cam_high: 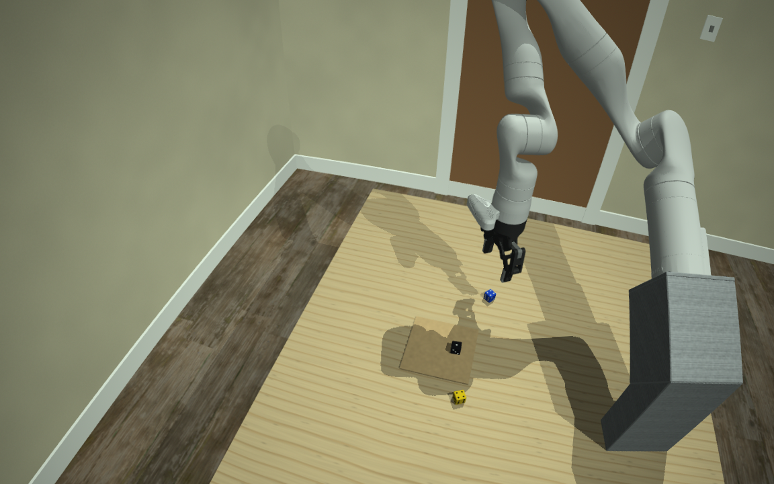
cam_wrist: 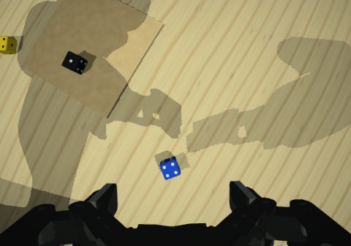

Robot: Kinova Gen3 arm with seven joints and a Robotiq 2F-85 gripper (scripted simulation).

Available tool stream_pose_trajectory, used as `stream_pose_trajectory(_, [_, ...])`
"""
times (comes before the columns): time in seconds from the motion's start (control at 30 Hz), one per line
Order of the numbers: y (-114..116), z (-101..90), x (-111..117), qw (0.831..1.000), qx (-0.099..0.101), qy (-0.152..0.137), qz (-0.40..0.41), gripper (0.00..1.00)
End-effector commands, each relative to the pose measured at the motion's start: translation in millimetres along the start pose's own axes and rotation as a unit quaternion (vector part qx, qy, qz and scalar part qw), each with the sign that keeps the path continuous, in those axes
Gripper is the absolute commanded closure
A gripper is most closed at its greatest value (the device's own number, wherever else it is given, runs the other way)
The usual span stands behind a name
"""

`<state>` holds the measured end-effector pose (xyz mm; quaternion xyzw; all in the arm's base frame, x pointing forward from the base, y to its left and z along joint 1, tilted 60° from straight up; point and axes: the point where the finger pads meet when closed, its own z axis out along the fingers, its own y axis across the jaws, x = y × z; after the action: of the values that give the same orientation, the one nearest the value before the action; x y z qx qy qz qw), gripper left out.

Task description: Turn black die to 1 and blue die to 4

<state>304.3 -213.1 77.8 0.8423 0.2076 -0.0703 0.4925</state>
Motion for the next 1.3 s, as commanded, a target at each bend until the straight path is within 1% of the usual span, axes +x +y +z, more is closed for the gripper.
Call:
stream_pose_trajectory(0.0, [-1.2, 3.0, -2.0, 1.0, 0.0, -0.003, -0.031, 0.0])
stream_pose_trajectory(0.17, [-2.6, 6.0, -2.2, 0.996, 0.001, -0.003, -0.094, 0.0])
stream_pose_trajectory(0.23, [-2.6, 6.0, -2.2, 0.996, 0.001, -0.003, -0.094, 0.0])
stream_pose_trajectory(0.47, [-3.9, 8.6, -2.4, 0.989, 0.002, -0.002, -0.149, 0.0])
stream_pose_trajectory(0.67, [-4.4, 9.5, -2.5, 0.986, 0.003, -0.002, -0.169, 0.0])
stream_pose_trajectory(0.93, [-4.5, 9.7, -2.5, 0.985, 0.003, -0.002, -0.172, 0.0])
stream_pose_trajectory(0.97, [-4.5, 9.7, -2.5, 0.985, 0.003, -0.002, -0.172, 0.65])
stream_pose_trajectory(1.27, [-4.5, 9.7, -2.5, 0.985, 0.003, -0.002, -0.172, 0.65])
